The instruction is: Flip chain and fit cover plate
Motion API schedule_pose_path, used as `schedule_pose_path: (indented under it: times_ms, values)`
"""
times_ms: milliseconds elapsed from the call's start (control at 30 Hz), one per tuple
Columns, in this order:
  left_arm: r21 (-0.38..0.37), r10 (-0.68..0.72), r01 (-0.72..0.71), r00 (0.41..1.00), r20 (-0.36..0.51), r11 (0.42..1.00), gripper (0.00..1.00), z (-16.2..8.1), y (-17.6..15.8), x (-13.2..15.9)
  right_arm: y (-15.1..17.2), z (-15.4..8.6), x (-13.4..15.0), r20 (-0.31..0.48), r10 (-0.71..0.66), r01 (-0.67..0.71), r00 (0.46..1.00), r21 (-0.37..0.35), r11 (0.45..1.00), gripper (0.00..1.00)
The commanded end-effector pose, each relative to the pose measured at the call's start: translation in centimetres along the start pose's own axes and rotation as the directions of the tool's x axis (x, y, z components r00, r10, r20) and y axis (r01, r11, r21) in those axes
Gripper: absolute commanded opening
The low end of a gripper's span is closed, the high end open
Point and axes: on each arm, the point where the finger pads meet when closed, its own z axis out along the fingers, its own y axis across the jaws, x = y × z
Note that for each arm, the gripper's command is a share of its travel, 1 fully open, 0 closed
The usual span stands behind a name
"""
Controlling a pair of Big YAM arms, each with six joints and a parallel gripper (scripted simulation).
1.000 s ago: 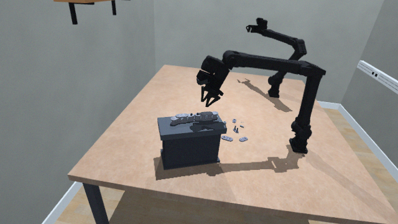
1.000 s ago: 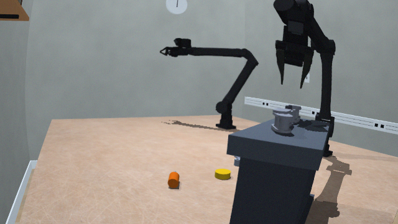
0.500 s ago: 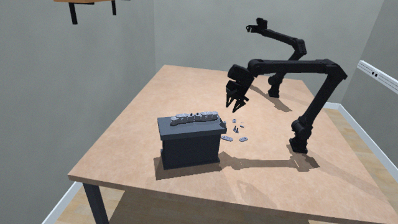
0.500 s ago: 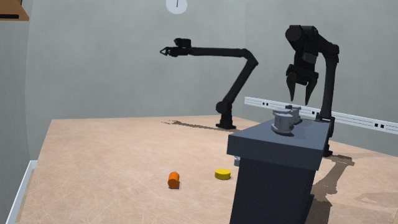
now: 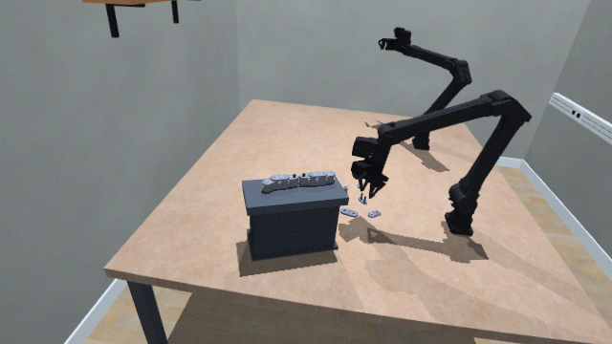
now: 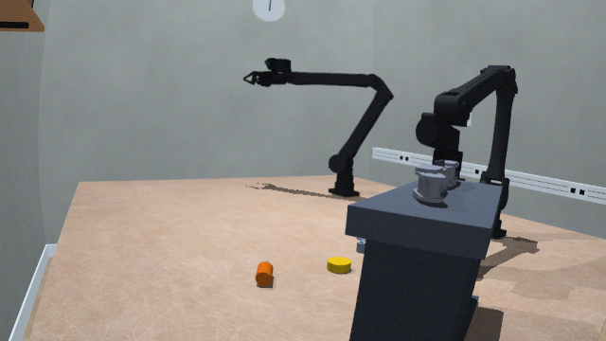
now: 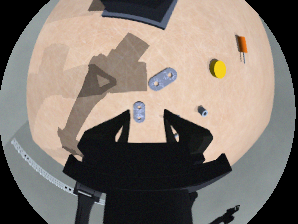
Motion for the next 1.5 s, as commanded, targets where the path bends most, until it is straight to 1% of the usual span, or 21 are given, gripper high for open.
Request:
schedule_pose_path:
  times_ms: [0,100,167,200,233,267,300,400,433,467,533,967,1000,1067,1467]
  values:
    - [-0.029,0.003,-0.005,0.998,-0.062,1.000,0.49,3.4,0.3,3.4,0.4,0.2,-4.4,0.064,0.000,0.000,0.998,-0.005,1.000,1.00]
    - [-0.036,0.011,-0.014,0.996,-0.088,0.999,0.49,4.5,0.6,5.0,0.4,0.2,-4.4,0.064,0.000,0.000,0.998,-0.005,1.000,1.00]
    - [-0.034,0.017,-0.021,0.996,-0.093,0.999,0.49,4.7,0.5,5.3,0.4,0.2,-4.4,0.064,0.000,0.000,0.998,-0.005,1.000,1.00]
    - [-0.026,0.015,-0.017,0.996,-0.084,1.000,0.49,4.4,0.2,4.8,0.4,0.2,-4.4,0.064,0.000,0.000,0.998,-0.005,1.000,1.00]
    - [-0.003,0.010,-0.011,0.999,-0.053,1.000,0.49,3.2,-0.4,3.6,0.4,0.2,-4.4,0.064,0.000,0.000,0.998,-0.005,1.000,1.00]
    - [-0.045,0.012,-0.017,0.995,-0.102,0.999,0.49,5.0,1.3,5.6,0.4,0.2,-4.4,0.064,0.000,0.000,0.998,-0.005,1.000,1.00]
    - [-0.070,0.029,-0.038,0.990,-0.137,0.997,0.49,5.7,1.7,7.0,0.4,0.2,-4.4,0.064,0.000,0.000,0.998,-0.005,1.000,1.00]
    - [-0.074,0.029,-0.039,0.990,-0.141,0.996,0.49,5.6,1.7,7.0,0.4,0.2,-4.4,0.064,0.000,0.000,0.998,-0.005,1.000,1.00]
    - [-0.058,0.030,-0.037,0.992,-0.123,0.998,0.49,5.0,1.1,6.0,0.4,0.2,-4.4,0.064,0.000,0.000,0.998,-0.005,1.000,1.00]
    - [-0.062,0.027,-0.035,0.992,-0.127,0.997,0.49,5.8,1.5,6.7,0.4,0.2,-4.4,0.064,0.000,0.000,0.998,-0.005,1.000,1.00]
    - [-0.065,0.026,-0.035,0.991,-0.130,0.997,0.49,6.1,1.6,6.8,0.4,0.2,-4.4,0.064,0.000,0.000,0.998,-0.005,1.000,1.00]
    - [-0.062,0.021,-0.029,0.992,-0.126,0.998,0.49,7.1,1.8,6.6,0.4,0.2,-4.4,0.064,0.000,0.000,0.998,-0.005,1.000,1.00]
    - [-0.044,0.026,-0.031,0.994,-0.106,0.999,0.49,6.5,0.9,5.6,0.4,0.2,-4.4,0.064,0.000,0.000,0.998,-0.005,1.000,1.00]
    - [-0.065,0.018,-0.027,0.991,-0.129,0.998,0.49,7.4,2.0,6.7,0.4,0.2,-4.4,0.064,0.000,0.000,0.998,-0.005,1.000,1.00]
    - [-0.063,0.015,-0.023,0.992,-0.126,0.998,0.49,8.6,2.1,6.6,0.4,0.2,-4.4,0.064,0.000,0.000,0.998,-0.005,1.000,1.00]
